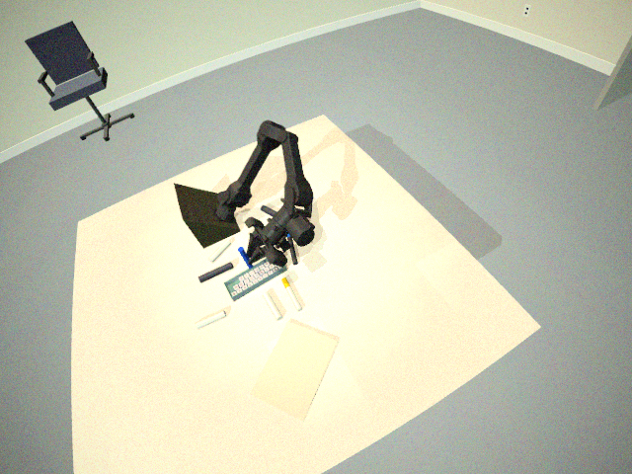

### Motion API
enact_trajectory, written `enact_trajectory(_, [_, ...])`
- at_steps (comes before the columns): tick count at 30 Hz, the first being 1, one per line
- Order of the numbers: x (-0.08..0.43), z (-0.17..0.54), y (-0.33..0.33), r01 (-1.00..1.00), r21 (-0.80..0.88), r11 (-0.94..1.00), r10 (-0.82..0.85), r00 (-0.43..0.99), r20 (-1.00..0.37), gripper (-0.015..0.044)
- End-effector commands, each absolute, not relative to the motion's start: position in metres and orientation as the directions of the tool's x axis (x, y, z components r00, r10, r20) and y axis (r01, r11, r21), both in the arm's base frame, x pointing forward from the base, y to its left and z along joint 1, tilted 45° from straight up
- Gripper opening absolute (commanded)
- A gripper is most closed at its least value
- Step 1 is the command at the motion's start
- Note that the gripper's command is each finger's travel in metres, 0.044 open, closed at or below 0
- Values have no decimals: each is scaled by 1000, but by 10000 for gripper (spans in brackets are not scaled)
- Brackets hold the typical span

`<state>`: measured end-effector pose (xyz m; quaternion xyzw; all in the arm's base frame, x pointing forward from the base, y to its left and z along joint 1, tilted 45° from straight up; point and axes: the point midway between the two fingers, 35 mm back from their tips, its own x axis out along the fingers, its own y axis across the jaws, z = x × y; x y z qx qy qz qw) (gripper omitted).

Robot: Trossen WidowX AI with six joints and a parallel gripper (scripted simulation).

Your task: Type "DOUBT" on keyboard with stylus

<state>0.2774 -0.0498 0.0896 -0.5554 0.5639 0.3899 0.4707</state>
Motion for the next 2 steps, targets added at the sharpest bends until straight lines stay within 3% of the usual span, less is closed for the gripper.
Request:
enact_trajectory(1, [277,89,-50,-993,-83,79,-259,59,-964,81])
enact_trajectory(2, [277,89,-50,-993,-83,79,-259,59,-964,81])
